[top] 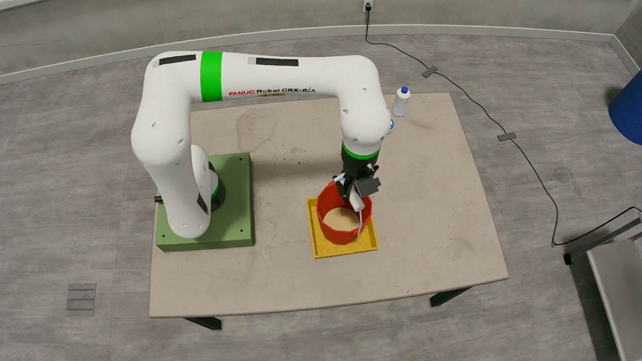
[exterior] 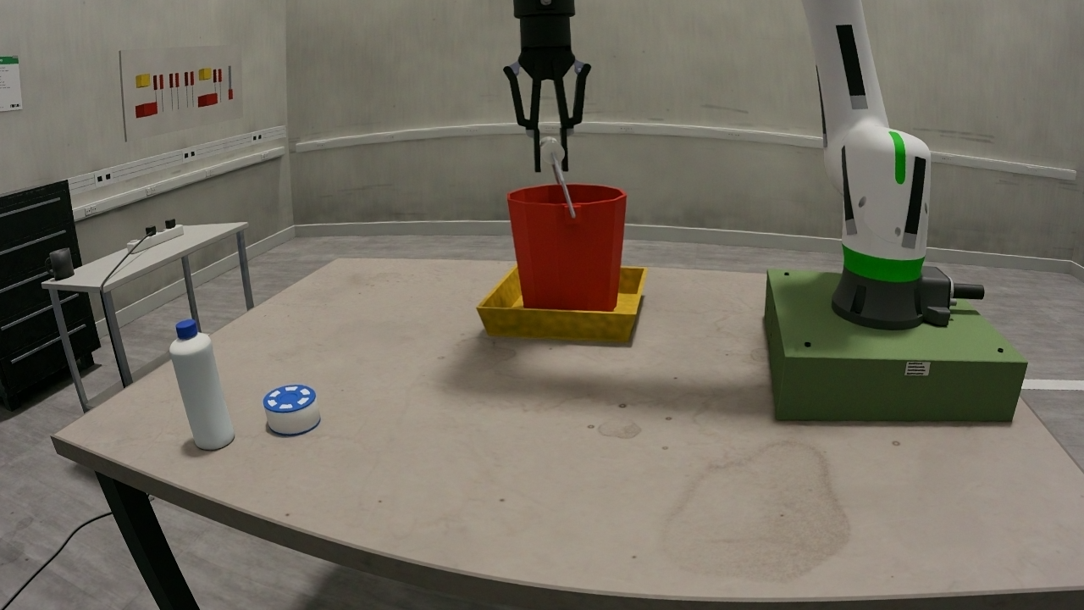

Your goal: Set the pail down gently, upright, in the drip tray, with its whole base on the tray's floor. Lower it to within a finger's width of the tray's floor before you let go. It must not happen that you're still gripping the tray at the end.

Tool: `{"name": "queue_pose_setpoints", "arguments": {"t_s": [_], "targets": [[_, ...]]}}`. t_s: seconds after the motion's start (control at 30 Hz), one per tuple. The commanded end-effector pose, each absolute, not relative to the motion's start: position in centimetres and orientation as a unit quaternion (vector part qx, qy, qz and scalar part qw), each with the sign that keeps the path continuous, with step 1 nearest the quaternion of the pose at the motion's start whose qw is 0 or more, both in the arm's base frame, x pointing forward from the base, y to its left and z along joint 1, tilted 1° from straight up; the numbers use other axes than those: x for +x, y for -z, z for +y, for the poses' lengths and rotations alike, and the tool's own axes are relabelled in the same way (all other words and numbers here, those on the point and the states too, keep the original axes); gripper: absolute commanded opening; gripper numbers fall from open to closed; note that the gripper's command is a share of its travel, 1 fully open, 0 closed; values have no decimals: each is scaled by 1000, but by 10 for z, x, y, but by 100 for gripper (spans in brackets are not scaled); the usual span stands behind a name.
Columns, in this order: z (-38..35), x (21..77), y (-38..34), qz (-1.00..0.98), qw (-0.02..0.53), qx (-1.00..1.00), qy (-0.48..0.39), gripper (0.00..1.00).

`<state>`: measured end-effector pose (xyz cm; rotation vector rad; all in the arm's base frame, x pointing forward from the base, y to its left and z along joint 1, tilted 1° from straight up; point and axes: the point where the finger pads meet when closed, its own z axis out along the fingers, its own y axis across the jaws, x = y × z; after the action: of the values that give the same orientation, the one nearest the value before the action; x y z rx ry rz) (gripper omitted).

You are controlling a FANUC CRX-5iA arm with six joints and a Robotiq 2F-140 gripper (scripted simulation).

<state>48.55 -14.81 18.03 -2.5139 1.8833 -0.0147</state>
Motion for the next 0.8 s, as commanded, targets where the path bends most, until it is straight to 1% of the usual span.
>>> {"name": "queue_pose_setpoints", "arguments": {"t_s": [0.0,0.77], "targets": [[-148,486,-178,600,0,-800,6,10],[-148,486,-171,600,0,-800,6,10]]}}
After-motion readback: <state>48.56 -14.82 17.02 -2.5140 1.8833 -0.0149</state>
